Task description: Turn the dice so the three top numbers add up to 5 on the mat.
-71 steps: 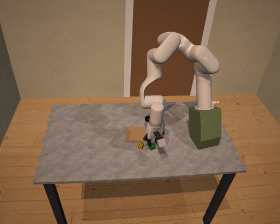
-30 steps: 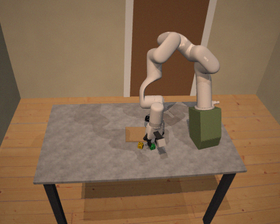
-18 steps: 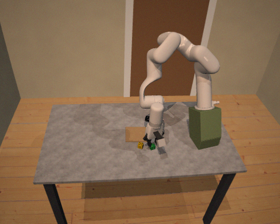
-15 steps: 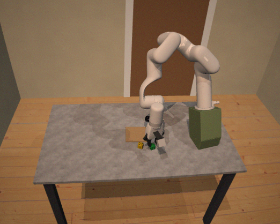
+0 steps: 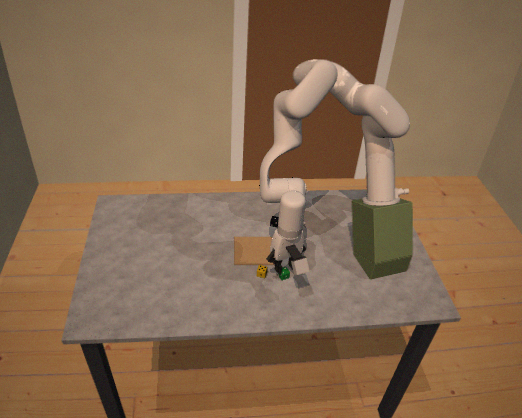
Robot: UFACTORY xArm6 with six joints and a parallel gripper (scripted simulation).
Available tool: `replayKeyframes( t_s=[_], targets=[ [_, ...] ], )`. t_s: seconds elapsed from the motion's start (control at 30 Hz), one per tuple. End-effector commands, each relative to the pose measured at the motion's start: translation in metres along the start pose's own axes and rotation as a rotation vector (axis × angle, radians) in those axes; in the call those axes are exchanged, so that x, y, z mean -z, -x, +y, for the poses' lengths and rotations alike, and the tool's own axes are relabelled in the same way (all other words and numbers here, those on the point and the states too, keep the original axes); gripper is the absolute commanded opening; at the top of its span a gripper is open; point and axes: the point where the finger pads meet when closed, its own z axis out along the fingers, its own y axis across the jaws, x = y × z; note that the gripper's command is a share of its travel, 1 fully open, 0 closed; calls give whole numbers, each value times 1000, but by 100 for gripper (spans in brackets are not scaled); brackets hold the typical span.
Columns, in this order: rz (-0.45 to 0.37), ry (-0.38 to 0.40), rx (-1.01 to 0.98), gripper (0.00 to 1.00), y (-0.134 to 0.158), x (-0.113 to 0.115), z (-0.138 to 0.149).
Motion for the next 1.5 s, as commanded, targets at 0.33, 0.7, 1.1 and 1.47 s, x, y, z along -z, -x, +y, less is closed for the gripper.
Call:
replayKeyframes(
  t_s=[0.33, 0.7, 1.1, 1.47],
  targets=[
    [0, 3, 0, 47, 0, 1, 1],
    [0, 3, 0, 47, 0, -8, 1],
    [0, 3, 0, 47, 0, -30, 1],
    [0, 3, 0, 47, 0, -33, 1]
  ],
)
